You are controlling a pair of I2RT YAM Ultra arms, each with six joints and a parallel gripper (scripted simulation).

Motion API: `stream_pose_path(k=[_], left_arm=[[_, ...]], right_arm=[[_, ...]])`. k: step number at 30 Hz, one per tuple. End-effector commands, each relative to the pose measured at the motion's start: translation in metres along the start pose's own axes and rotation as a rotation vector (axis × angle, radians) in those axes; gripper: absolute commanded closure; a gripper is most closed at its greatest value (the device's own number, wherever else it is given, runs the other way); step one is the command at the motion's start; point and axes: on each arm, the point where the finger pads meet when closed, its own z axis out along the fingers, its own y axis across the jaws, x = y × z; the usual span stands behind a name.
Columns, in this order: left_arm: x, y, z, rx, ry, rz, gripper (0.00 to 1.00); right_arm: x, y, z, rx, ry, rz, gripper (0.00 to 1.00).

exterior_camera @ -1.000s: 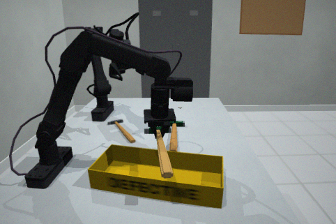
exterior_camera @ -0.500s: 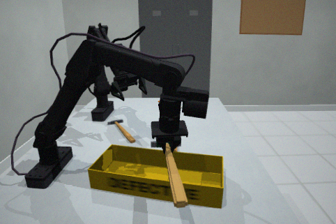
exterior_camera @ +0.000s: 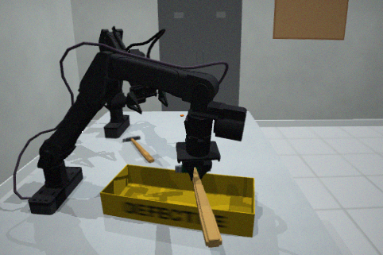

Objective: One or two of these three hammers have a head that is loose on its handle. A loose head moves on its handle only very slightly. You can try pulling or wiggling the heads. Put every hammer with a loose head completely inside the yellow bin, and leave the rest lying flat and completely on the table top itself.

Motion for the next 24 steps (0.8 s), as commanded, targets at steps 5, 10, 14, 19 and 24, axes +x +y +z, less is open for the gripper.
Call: stream_pose_path(k=[5,10,14,19,24], left_arm=[[-0.020,0.001,-0.008,-0.007,-0.060,0.000,0.00],[-0.020,0.001,-0.008,-0.007,-0.060,0.000,0.00],[-0.020,0.001,-0.008,-0.007,-0.060,0.000,0.00],[-0.020,0.001,-0.008,-0.007,-0.060,0.000,0.00],[-0.020,0.001,-0.008,-0.007,-0.060,0.000,0.00]], right_arm=[[-0.003,-0.002,-0.019,0.018,-0.004,-0.008,0.87],[-0.002,-0.008,-0.021,0.048,-0.005,0.023,0.87],[0.001,-0.015,-0.020,0.100,-0.006,0.164,0.87],[0.002,-0.017,-0.021,0.147,-0.013,0.328,0.87],[0.001,-0.015,-0.020,0.195,-0.016,0.545,0.87]])
